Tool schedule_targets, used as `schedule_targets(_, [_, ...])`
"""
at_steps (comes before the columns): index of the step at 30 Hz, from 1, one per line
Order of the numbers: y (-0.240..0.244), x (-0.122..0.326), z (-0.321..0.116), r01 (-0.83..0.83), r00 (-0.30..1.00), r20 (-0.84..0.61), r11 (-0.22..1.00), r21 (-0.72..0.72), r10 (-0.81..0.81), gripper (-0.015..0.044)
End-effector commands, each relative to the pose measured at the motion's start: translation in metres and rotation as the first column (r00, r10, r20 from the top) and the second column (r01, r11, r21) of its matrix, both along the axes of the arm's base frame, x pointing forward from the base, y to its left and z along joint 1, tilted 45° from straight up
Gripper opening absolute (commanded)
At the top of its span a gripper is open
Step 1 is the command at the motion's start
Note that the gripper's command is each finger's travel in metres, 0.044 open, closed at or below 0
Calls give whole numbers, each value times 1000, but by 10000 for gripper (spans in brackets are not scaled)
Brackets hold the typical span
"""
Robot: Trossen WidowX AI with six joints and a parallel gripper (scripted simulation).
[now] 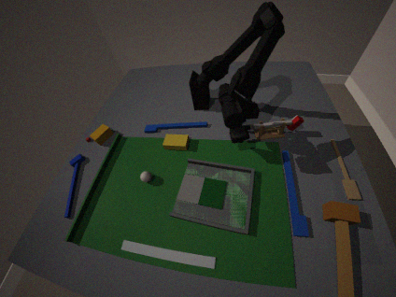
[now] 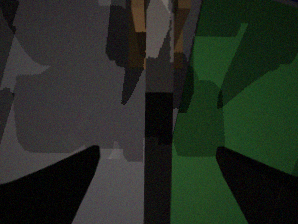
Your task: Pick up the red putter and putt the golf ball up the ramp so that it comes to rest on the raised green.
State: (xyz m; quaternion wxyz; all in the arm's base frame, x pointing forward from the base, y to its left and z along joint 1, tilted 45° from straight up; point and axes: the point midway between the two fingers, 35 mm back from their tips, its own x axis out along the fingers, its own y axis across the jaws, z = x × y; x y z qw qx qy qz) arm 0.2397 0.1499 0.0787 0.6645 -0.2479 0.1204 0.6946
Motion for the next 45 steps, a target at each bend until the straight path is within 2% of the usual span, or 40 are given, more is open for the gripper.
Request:
schedule_targets(1, [2,-1,-4,-1,1000,-11,1000,-2,1,440])
schedule_targets(2, [2,-1,-4,-1,1000,-11,1000,-2,1,440])
schedule_targets(17, [1,0,-1,-1,1000,-2,1000,0,1,46])
schedule_targets(24, [1,0,-1,0,1000,-2,1000,0,0,0])
schedule_targets(45, [-60,-1,55,1,1000,-5,1000,-13,-1,0])
